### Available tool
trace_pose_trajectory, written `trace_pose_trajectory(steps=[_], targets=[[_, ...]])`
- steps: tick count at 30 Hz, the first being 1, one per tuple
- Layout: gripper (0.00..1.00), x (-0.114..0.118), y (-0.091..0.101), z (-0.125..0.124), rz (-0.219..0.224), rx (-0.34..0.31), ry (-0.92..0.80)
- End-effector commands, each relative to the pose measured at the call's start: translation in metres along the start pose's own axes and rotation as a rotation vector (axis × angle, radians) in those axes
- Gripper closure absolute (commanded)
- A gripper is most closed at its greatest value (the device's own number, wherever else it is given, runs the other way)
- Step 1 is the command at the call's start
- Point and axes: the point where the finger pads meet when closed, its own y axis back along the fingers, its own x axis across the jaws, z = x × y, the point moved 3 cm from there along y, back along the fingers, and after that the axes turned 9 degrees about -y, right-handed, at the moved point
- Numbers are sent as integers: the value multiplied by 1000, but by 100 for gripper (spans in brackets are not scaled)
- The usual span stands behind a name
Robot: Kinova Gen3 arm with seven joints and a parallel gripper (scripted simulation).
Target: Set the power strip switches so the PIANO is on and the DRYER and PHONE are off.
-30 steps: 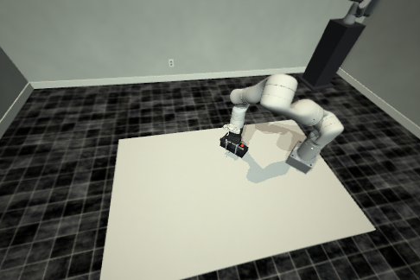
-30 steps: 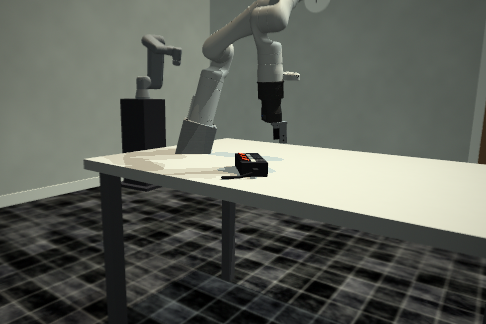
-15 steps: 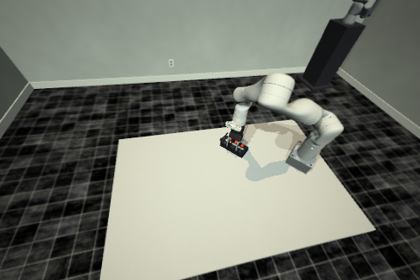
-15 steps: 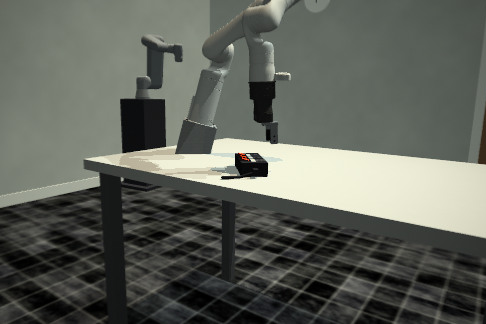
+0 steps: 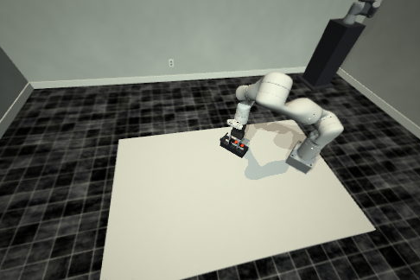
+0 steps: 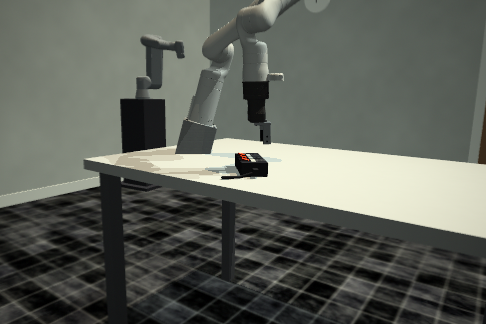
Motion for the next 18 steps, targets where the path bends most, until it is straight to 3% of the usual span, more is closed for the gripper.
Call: trace_pose_trajectory(steps=[1, 18], targets=[[0, 3, 1, 11, 11, -6, -30], [0, 9, 2, 32, 33, -18, -87]])
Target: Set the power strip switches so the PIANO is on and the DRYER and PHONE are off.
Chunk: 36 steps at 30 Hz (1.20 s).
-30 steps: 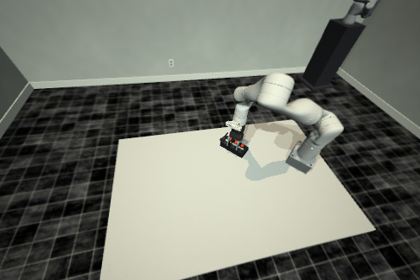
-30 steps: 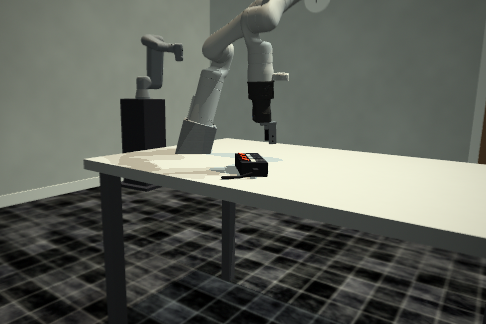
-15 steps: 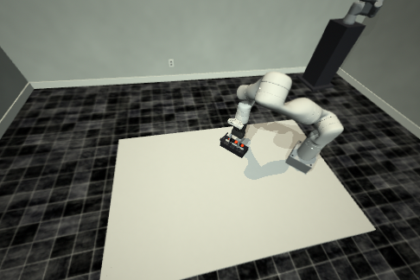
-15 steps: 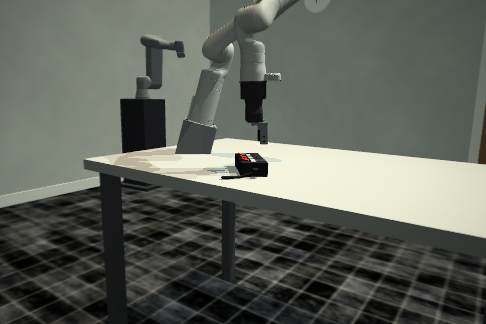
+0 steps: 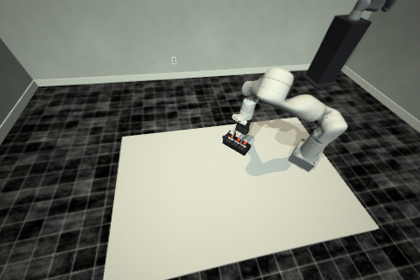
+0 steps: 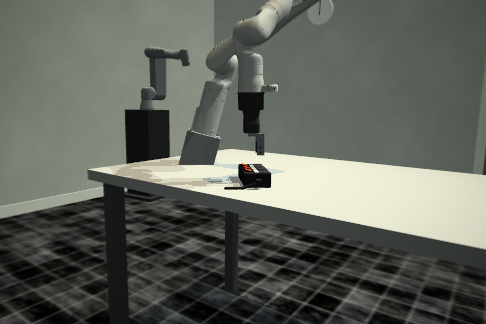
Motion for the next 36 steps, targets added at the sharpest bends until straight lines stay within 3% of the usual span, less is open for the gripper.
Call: trace_pose_trajectory(steps=[1, 36], targets=[[0, 2, 1, 6, 4, -3, -16], [0, 10, 2, 41, 39, -27, -113]])
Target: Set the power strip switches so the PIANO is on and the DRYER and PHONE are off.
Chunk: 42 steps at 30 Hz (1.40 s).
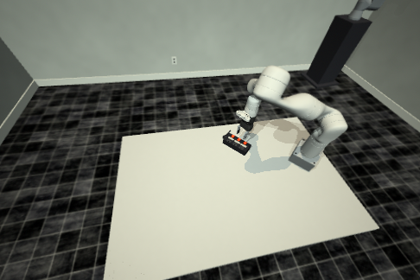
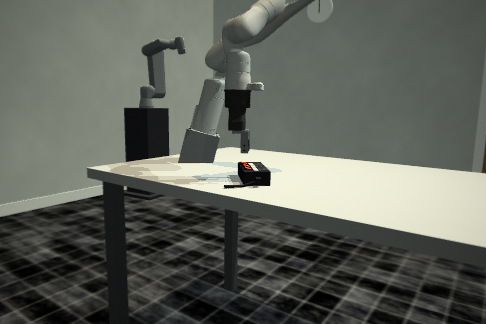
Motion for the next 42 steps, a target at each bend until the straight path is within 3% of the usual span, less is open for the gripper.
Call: trace_pose_trajectory(steps=[1, 42], targets=[[0, 1, 0, 3, 3, -2, -10], [0, 2, 0, 7, 7, -4, -19]])
